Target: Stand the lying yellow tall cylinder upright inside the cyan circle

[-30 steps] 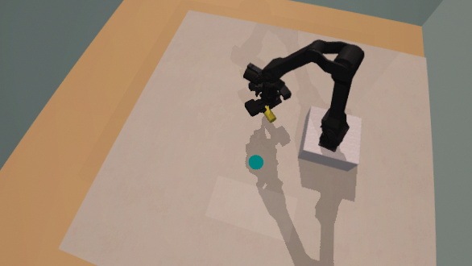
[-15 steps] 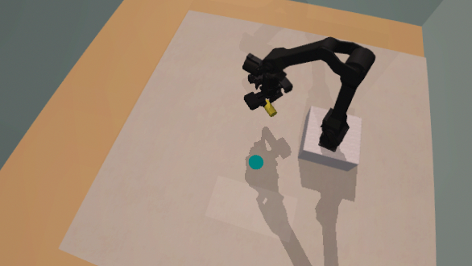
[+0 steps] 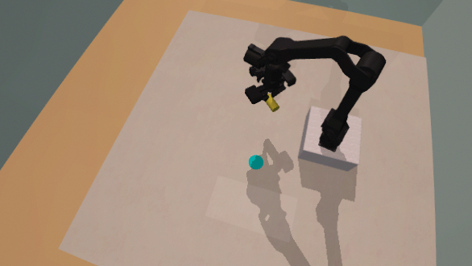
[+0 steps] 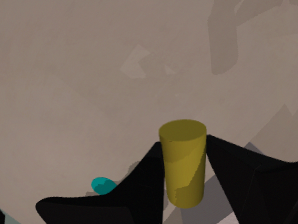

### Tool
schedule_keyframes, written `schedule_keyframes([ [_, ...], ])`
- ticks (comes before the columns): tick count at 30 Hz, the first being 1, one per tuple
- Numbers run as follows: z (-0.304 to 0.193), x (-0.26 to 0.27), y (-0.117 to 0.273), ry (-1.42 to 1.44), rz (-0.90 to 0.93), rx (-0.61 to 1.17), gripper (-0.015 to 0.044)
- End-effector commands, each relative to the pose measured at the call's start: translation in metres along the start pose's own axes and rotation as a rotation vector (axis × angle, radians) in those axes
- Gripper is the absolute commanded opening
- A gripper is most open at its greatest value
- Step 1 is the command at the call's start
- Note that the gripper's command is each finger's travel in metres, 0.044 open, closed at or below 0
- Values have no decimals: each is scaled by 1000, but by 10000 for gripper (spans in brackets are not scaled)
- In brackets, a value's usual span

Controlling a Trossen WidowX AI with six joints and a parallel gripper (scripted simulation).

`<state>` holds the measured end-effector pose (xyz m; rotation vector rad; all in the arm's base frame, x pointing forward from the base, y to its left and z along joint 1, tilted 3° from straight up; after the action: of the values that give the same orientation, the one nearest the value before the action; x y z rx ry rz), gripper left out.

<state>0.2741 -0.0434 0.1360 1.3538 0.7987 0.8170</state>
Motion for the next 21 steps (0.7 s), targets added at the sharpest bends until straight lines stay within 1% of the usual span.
schedule_keyframes([
  [1,-1,1,5,14,-2,-2,105],
  [21,-32,59,10,559,6,1,105],
])
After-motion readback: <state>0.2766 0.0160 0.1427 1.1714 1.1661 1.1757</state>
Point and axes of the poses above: the point midway between the two fingers, 35 mm back from their tips, its own y axis back along the fingers, its own x axis across the jaws, z = x × y, the point moved 6 cm from there along y, back along the fingers, and after that the axes turned 3 degrees about y, right-handed, at the moved point
